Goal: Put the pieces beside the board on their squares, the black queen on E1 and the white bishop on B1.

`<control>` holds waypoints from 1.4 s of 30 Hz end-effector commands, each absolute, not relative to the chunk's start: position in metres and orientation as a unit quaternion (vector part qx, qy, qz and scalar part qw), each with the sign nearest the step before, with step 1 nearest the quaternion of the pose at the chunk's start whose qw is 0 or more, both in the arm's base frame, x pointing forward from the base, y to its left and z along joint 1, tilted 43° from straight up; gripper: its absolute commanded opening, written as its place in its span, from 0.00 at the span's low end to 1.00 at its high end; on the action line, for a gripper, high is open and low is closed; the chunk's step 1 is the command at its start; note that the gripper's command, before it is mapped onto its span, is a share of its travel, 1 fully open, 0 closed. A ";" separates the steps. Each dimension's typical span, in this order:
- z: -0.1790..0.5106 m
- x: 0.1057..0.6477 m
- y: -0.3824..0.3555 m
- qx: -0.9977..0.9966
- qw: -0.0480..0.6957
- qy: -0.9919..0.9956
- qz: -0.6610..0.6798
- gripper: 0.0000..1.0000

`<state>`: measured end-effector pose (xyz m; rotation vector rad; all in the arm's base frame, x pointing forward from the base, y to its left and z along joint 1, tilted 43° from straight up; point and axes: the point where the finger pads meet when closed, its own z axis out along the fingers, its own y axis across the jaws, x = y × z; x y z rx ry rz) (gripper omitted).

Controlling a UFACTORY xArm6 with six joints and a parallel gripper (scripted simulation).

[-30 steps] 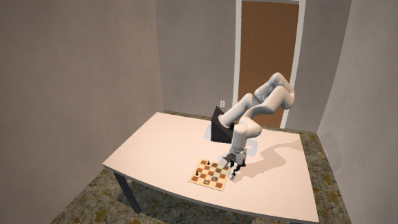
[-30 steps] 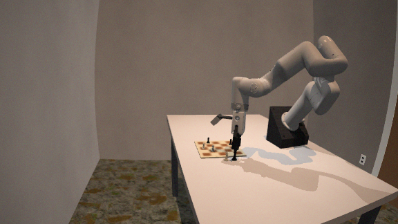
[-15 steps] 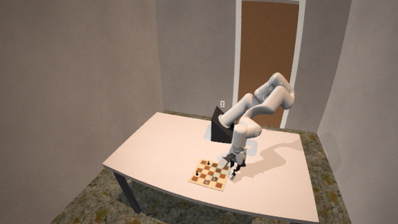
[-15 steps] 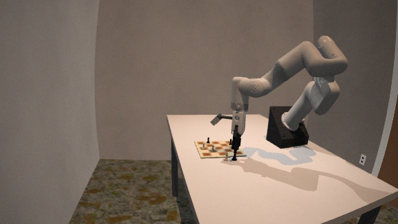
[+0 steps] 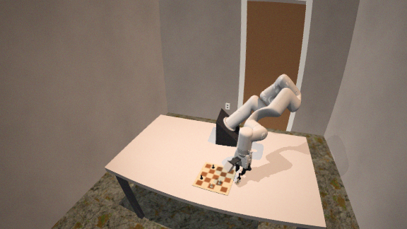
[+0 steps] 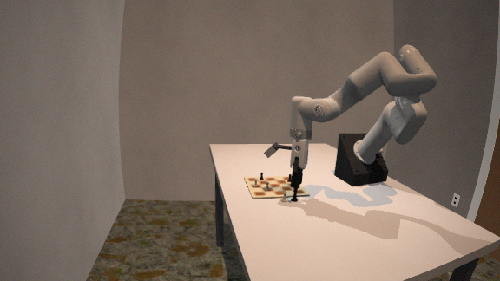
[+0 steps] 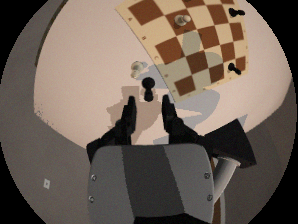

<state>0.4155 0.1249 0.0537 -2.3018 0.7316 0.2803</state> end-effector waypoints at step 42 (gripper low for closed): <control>0.042 0.417 0.136 -0.888 0.348 0.282 0.107 0.42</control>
